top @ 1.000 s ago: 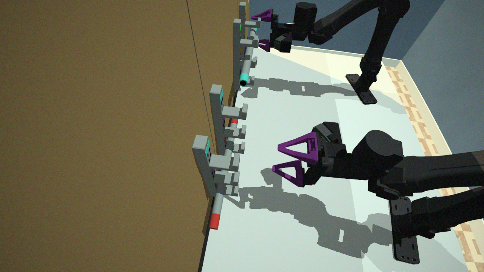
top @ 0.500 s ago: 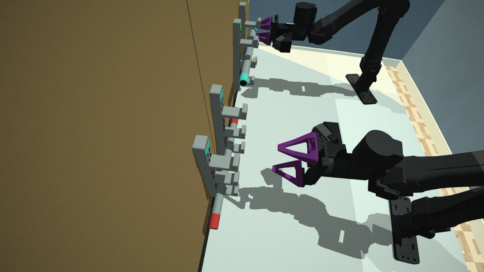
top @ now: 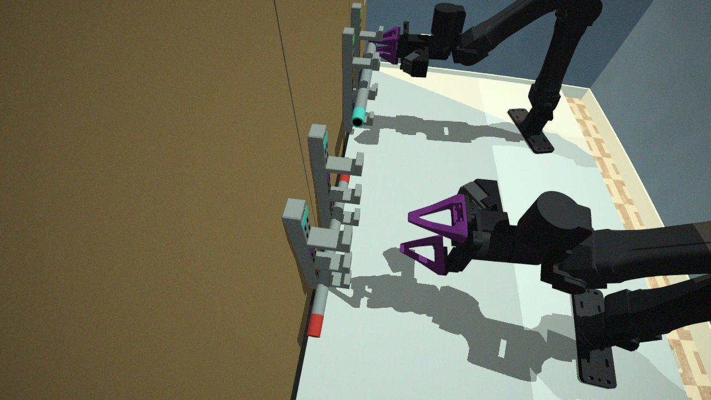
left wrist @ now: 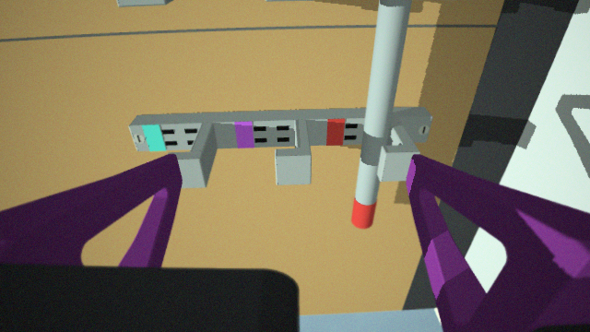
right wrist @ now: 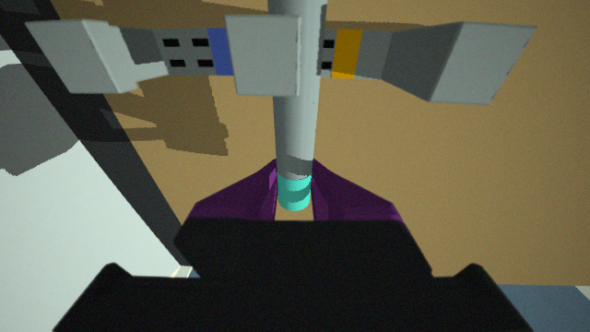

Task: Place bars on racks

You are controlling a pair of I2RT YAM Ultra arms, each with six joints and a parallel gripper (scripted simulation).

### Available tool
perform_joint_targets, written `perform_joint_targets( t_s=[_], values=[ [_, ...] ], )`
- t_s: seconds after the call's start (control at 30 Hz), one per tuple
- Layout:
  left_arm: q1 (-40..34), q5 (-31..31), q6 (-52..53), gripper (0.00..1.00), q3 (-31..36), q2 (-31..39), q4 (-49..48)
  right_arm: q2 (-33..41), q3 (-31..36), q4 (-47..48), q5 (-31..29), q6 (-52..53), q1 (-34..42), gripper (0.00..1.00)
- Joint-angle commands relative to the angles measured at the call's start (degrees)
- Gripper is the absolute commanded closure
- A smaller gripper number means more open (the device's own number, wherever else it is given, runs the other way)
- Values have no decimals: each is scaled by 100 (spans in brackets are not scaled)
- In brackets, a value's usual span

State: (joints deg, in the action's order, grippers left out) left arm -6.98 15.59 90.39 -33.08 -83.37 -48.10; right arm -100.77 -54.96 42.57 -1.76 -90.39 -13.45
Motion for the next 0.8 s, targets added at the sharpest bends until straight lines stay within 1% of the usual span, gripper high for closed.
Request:
perform_joint_targets(
  t_s=[0.0,0.77],
  values=[
    [-66,28,-40,0,-21,190,-11,11,-219,93,8,38,-35,100],
    [-66,28,-40,0,-21,190,-11,-41,-283,82,9,38,-36,100]
  ],
)
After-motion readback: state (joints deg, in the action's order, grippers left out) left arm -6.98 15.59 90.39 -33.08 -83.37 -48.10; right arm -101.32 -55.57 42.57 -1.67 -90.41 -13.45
